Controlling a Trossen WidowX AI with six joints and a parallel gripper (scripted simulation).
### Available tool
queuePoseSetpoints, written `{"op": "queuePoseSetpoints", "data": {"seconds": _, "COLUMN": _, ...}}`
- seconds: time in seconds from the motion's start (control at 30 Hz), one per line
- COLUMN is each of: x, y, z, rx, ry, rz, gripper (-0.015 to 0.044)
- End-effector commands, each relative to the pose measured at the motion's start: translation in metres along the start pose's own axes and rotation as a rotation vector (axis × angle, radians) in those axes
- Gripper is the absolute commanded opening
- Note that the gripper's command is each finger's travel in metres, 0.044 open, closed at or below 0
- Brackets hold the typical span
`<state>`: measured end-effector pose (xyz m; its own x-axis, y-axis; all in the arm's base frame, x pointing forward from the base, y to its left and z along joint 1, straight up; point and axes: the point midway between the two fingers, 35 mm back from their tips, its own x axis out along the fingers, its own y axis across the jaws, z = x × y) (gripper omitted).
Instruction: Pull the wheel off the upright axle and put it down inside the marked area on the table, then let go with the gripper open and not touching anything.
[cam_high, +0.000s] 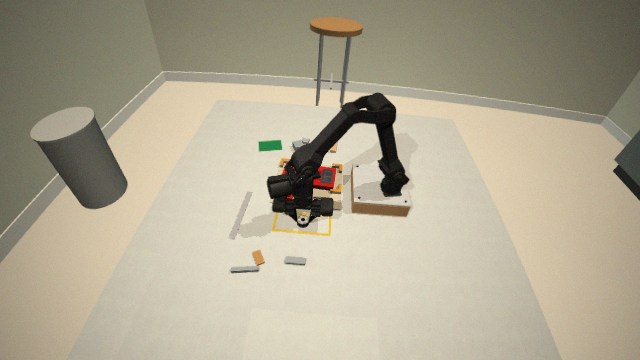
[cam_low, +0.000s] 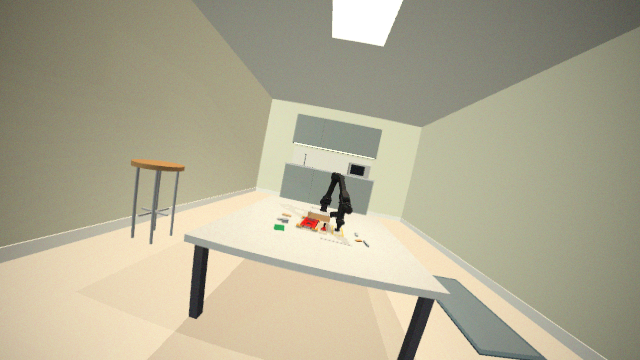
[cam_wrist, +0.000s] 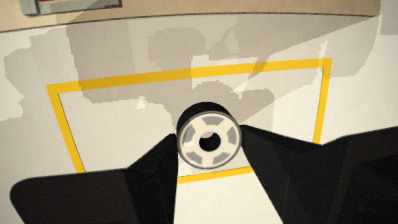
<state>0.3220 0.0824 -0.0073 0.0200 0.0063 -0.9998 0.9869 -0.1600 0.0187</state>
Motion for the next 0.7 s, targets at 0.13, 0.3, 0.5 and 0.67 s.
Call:
{"op": "queuePoseSetpoints", "data": {"seconds": 0.13, "x": 0.0, "y": 0.0, "z": 0.0, "rx": 0.0, "ry": -0.001, "rz": -0.002, "gripper": 0.0263}}
{"op": "queuePoseSetpoints", "data": {"seconds": 0.3, "x": -0.029, "y": 0.001, "z": 0.0, "rx": 0.002, "ry": 0.001, "rz": 0.003, "gripper": 0.03}}
{"op": "queuePoseSetpoints", "data": {"seconds": 0.5, "x": -0.06, "y": 0.0, "z": 0.0, "rx": 0.005, "ry": 0.002, "rz": 0.008, "gripper": 0.03}}
{"op": "queuePoseSetpoints", "data": {"seconds": 0.67, "x": -0.066, "y": -0.017, "z": 0.007, "rx": 0.001, "ry": 0.002, "rz": 0.006, "gripper": 0.0405}}
